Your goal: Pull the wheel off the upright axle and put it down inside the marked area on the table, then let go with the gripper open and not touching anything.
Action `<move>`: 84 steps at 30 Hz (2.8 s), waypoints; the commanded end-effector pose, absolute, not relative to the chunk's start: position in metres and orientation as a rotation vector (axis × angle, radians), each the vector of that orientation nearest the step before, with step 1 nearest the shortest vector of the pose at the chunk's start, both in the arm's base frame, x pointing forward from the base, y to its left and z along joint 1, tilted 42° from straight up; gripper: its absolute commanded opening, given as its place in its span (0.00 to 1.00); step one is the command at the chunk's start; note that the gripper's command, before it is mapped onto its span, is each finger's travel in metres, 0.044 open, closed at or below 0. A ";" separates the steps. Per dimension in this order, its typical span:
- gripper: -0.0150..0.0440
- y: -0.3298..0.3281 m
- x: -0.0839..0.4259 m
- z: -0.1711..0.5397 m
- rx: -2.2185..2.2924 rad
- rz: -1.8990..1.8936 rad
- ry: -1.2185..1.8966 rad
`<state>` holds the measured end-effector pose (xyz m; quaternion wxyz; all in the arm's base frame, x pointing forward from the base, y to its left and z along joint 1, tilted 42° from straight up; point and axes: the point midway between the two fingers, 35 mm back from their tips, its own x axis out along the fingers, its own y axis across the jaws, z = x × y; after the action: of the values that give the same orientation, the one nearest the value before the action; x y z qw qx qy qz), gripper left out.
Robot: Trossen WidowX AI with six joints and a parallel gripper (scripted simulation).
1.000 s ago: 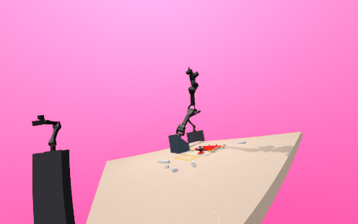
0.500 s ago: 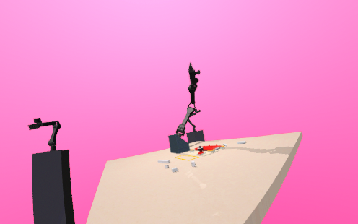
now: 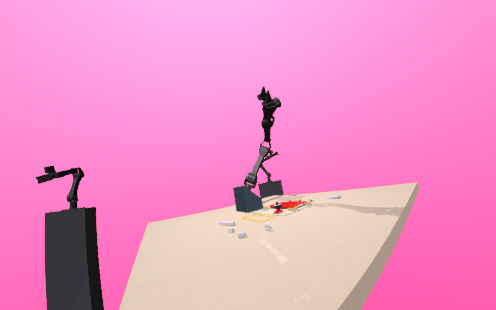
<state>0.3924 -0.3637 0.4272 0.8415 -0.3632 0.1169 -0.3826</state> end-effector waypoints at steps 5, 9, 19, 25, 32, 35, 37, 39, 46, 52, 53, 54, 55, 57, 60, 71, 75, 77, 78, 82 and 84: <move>0.76 -0.348 0.426 0.361 -0.519 -0.640 0.317; 0.76 -0.335 0.442 0.320 -0.353 -0.551 0.376; 0.76 -0.289 0.464 0.218 0.092 -0.382 0.572; 0.76 -0.251 0.465 0.160 0.387 -0.321 0.723; 0.76 -0.201 0.454 0.101 0.747 -0.305 0.933; 0.76 -0.177 0.445 0.078 0.913 -0.321 1.039; 0.76 -0.160 0.438 0.064 1.022 -0.341 1.113; 0.76 -0.144 0.430 0.052 1.129 -0.368 1.187; 0.76 -0.086 0.395 0.018 1.511 -0.548 1.479; 0.76 -0.052 0.371 0.006 1.732 -0.741 1.670; 0.76 -0.052 0.371 0.006 1.732 -0.741 1.670; 0.76 -0.052 0.371 0.006 1.732 -0.741 1.670; 0.76 -0.052 0.371 0.006 1.732 -0.741 1.670; 0.76 -0.052 0.371 0.006 1.732 -0.741 1.670; 0.76 -0.052 0.371 0.006 1.732 -0.741 1.670; 0.76 -0.038 0.368 -0.006 1.732 -0.741 1.670; 0.76 -0.019 0.370 -0.029 1.733 -0.740 1.670; 0.76 -0.009 0.369 -0.041 1.734 -0.739 1.671; 0.76 -0.005 0.369 -0.044 1.734 -0.739 1.672; 0.76 0.000 0.368 -0.048 1.734 -0.738 1.672; 0.72 -0.003 0.368 -0.046 1.723 -0.742 1.680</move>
<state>0.3678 -0.0021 -0.0465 0.3066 0.6510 0.6352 -0.2805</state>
